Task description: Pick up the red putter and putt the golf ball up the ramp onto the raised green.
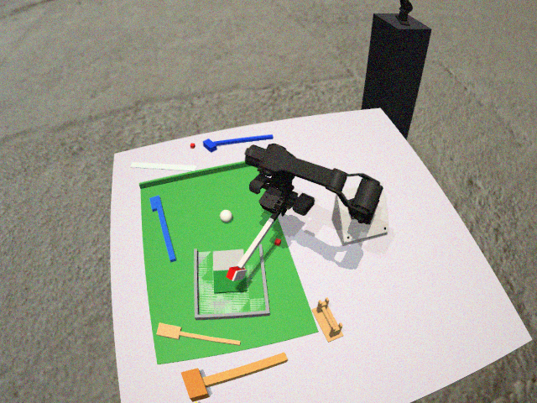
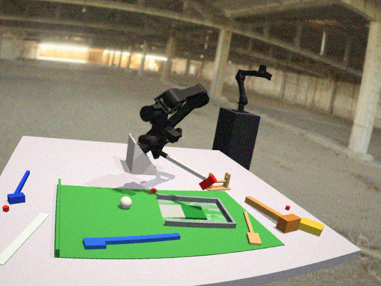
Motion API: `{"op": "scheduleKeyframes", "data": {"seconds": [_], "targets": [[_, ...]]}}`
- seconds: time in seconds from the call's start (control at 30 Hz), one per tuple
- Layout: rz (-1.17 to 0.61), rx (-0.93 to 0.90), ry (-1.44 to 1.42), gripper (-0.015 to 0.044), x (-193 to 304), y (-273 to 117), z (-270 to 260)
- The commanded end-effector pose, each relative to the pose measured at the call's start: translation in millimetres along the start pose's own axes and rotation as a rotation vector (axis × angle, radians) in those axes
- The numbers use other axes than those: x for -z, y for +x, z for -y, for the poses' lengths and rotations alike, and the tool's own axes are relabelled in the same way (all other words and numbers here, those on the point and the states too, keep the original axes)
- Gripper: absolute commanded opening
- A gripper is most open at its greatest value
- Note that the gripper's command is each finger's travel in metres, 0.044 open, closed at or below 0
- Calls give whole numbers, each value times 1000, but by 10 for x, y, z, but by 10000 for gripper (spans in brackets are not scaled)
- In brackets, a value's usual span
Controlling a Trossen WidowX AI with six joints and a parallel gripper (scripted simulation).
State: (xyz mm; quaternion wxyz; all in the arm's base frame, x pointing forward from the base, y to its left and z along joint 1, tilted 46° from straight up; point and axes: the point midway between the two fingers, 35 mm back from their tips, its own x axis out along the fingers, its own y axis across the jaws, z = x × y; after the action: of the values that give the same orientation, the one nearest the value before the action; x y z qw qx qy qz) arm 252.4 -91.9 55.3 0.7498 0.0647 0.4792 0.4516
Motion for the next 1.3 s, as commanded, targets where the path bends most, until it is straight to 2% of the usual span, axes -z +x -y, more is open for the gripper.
{"op": "scheduleKeyframes", "data": {"seconds": [0.0, 0.67, 0.97, 1.27], "targets": [[-13, 25, 163, 0, 247, -72, 231], [-46, 60, 864, 0, 1556, -134, 826], [-46, 60, 887, 0, 1605, -107, 839], [-45, 59, 886, 0, 1622, 241, 849]]}}
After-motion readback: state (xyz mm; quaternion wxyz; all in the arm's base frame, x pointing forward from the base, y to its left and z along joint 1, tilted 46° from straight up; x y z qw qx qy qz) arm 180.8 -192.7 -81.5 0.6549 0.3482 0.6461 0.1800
